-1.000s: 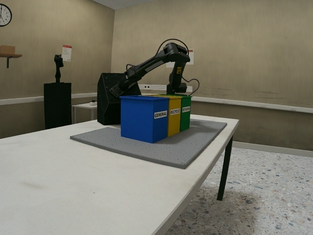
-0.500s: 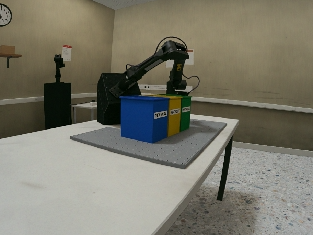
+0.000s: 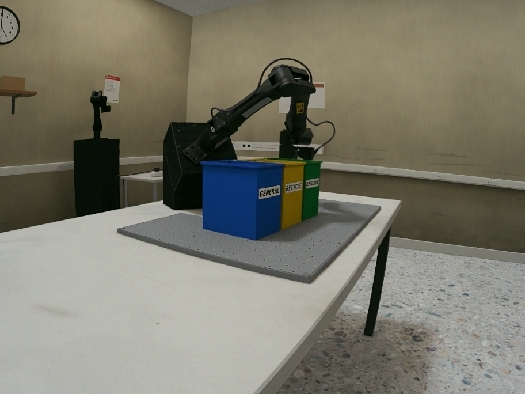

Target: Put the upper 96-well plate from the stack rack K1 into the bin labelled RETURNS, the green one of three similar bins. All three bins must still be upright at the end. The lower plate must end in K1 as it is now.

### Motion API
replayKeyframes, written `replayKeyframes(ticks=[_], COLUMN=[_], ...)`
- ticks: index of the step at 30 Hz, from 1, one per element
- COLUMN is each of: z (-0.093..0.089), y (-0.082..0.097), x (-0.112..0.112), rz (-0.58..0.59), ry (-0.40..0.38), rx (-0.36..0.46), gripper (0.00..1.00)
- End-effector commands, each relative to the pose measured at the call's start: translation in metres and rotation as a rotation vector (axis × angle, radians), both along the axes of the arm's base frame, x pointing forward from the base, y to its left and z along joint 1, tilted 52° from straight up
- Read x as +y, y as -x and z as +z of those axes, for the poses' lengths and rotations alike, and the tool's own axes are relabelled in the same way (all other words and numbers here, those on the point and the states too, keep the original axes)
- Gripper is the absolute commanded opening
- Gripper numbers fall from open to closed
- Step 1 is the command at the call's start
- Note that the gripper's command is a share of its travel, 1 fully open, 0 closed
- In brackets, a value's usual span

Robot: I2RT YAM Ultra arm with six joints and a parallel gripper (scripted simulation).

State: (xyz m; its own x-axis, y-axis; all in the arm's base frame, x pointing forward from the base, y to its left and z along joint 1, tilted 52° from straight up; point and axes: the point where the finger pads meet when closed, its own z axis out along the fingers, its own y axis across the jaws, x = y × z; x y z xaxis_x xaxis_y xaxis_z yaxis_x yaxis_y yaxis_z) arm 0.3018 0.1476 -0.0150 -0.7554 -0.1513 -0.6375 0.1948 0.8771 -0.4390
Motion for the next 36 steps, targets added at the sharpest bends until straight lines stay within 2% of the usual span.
replayKeyframes(ticks=[1,36], z=[0.021,0.053], y=[0.000,0.035], x=[0.017,0.040], rz=[0.015,0.017], ry=[-0.025,-0.028], rx=[-0.048,-0.045], gripper=[0.00,0.00])
